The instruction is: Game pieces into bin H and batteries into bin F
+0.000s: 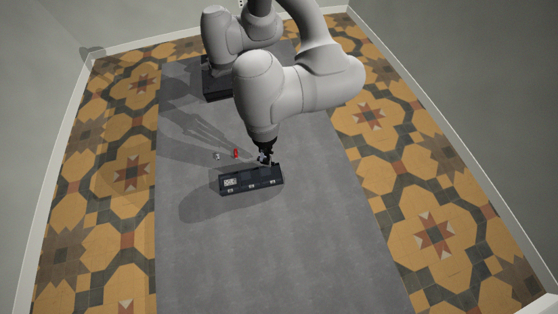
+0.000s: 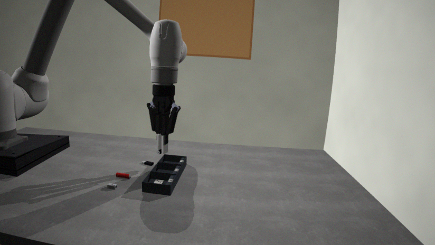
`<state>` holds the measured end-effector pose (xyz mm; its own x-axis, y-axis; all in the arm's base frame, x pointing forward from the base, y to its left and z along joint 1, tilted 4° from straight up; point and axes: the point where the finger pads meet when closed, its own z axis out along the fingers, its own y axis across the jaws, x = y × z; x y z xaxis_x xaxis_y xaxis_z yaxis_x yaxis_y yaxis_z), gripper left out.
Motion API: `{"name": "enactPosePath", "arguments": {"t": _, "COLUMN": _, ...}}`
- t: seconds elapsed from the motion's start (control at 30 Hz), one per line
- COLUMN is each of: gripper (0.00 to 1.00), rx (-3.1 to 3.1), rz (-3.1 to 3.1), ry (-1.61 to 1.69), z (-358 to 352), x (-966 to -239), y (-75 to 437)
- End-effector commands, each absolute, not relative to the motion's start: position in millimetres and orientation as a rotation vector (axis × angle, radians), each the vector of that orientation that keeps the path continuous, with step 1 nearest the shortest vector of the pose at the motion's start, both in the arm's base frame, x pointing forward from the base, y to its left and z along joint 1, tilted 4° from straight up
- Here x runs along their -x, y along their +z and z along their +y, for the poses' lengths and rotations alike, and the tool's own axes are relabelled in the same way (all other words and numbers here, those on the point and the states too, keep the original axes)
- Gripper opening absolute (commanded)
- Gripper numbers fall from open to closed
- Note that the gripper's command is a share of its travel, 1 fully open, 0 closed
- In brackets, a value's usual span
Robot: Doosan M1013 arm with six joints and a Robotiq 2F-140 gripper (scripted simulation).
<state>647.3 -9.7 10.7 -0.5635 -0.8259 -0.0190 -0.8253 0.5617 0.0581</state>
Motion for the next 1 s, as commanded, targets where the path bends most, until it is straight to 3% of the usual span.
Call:
{"name": "enactPosePath", "arguments": {"t": 0.0, "gripper": 0.05, "rx": -1.679, "rz": -2.651, "ry": -0.110, "z": -12.6, "x": -669.3, "y": 9.6}}
{"name": "enactPosePath", "arguments": {"t": 0.23, "gripper": 0.05, "rx": -1.986, "rz": -2.442, "ry": -0.118, "z": -13.7, "x": -678.3, "y": 9.1}}
{"name": "enactPosePath", "arguments": {"t": 0.97, "gripper": 0.05, "rx": -1.986, "rz": -2.442, "ry": -0.118, "z": -12.9, "x": -676.8, "y": -2.8}}
